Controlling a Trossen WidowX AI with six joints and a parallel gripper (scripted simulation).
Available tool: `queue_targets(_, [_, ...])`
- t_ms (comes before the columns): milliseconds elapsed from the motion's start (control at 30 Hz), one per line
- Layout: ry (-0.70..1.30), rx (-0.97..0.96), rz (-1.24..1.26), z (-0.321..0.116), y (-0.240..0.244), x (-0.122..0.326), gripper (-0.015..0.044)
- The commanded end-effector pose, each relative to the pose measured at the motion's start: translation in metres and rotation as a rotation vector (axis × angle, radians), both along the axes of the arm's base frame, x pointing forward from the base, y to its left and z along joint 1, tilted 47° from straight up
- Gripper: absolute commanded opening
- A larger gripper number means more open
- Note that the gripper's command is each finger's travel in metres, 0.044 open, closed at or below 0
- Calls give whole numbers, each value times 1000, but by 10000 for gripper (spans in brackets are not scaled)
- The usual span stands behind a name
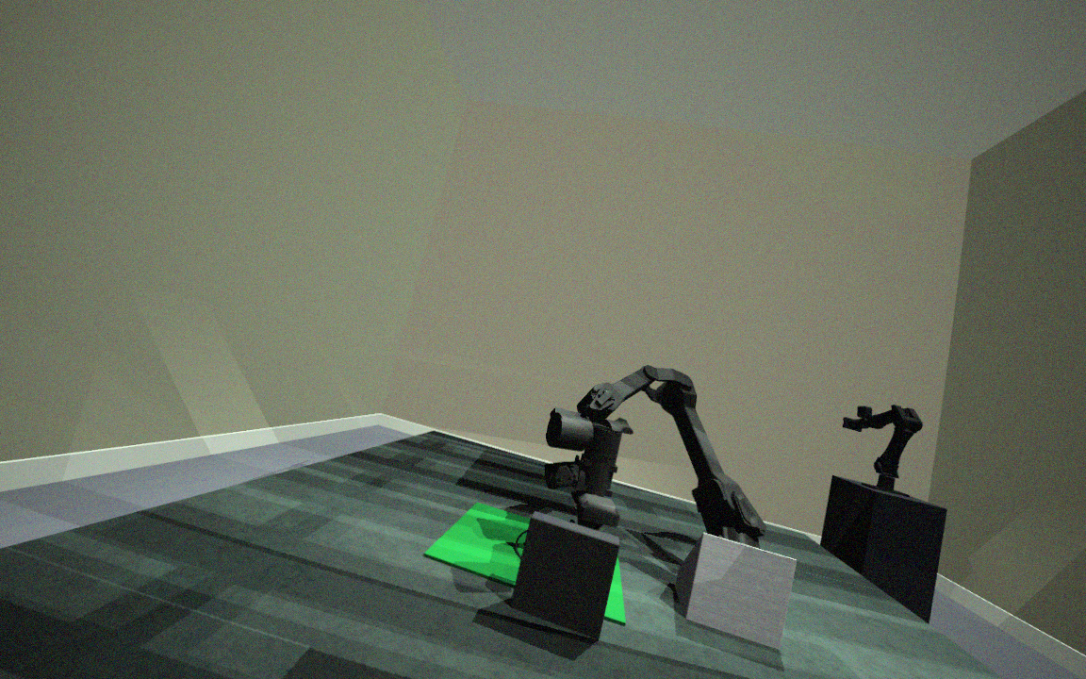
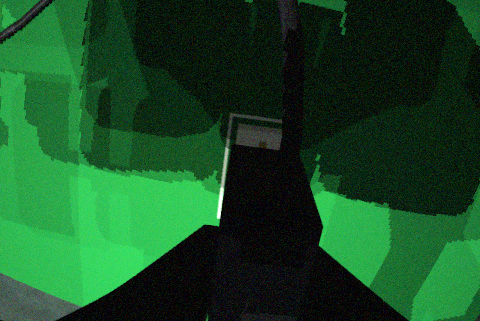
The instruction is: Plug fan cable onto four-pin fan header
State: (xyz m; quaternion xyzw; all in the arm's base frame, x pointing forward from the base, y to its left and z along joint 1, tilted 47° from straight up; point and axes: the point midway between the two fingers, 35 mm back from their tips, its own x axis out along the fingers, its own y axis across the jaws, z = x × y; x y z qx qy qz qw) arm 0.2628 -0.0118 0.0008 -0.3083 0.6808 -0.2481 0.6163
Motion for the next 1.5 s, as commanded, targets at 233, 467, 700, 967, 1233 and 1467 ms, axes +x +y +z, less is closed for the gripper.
queue_targets(233, [3,-4,4,-1,-1,0,0])
queue_targets(467, [3,-4,4,-3,-3,0,0])
queue_targets(700, [2,-4,4,-6,-6,0,0])
queue_targets(967, [2,-5,4,-9,-10,0,0])
queue_targets(1233, [2,-5,4,-13,-13,-1,0])
queue_targets(1467, [-2,2,2,-10,-11,0,184])
